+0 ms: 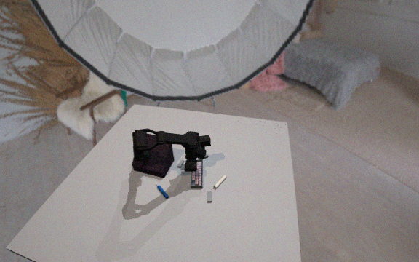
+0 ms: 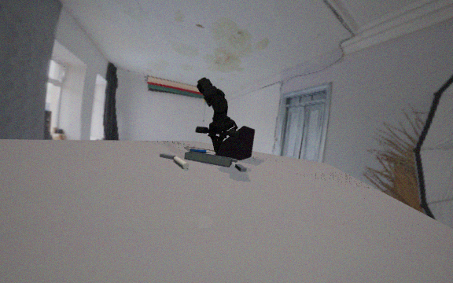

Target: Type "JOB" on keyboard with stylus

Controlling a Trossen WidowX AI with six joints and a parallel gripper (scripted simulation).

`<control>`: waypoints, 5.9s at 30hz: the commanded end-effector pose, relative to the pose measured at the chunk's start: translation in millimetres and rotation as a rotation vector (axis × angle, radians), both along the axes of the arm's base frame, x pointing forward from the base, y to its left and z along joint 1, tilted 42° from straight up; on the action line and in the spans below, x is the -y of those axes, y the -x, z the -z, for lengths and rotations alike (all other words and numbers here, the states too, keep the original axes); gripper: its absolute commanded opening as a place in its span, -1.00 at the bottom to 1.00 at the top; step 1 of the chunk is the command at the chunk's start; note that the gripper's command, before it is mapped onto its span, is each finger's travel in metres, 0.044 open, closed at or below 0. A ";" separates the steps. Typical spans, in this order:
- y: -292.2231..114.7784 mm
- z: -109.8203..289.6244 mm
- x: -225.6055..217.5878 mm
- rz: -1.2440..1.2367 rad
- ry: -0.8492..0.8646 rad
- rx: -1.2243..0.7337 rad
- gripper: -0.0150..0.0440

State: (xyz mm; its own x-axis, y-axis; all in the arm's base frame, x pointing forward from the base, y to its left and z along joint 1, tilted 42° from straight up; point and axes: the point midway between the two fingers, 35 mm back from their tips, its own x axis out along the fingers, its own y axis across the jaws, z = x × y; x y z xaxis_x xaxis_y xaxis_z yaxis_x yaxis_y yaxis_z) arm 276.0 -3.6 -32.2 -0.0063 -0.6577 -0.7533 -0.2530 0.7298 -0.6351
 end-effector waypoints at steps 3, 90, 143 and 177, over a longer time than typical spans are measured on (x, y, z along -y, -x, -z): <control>6.3 11.3 -11.7 0.008 0.003 0.005 -0.49; 111.6 -130.4 116.3 -1.570 -0.616 -1.308 0.02; 115.0 -114.8 132.7 -1.706 -0.645 -1.354 0.02; 114.9 -96.2 150.4 -1.705 -0.644 -1.356 0.02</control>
State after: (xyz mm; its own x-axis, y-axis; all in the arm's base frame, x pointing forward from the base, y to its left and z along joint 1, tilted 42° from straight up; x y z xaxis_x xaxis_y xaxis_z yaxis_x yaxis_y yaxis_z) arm 161.4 -151.7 66.0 -0.4084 -0.3551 -0.8409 -0.6025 -0.5872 0.5406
